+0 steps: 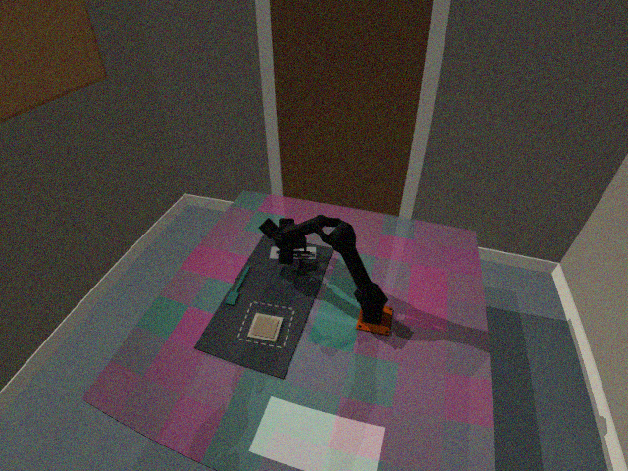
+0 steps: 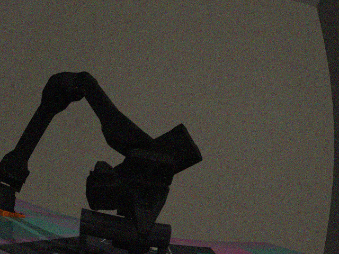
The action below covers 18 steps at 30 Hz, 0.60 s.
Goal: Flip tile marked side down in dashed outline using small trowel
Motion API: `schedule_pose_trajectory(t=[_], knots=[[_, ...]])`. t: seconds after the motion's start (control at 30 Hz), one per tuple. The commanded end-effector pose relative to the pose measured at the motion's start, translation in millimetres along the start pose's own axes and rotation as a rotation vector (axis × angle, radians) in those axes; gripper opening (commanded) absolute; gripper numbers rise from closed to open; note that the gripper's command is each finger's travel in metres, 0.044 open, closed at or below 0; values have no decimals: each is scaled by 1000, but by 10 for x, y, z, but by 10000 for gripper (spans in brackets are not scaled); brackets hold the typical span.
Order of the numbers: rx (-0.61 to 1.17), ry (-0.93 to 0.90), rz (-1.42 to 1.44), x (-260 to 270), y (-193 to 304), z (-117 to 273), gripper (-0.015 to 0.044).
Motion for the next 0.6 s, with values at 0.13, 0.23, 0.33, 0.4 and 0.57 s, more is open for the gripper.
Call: schedule_pose_trajectory(t=[0.13,0.23,0.33,0.4,0.57], knots=[[0,-4,-6,5,1,2,300],[0,-3,-6,5,4,37,300],[0,0,-5,5,13,191,300],[0,1,-4,3,15,300,300],[0,4,-1,-2,5,561,300]])
Point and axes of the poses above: the point midway between the two fingers, 35 mm back from their tips, its own z axis back along the fingers, its own x axis across the jaws, y = z × x, the point moved 10 cm from there along z, back along the fingers, and after that the axes turned 1 degree about z, right-handed, at the moved point
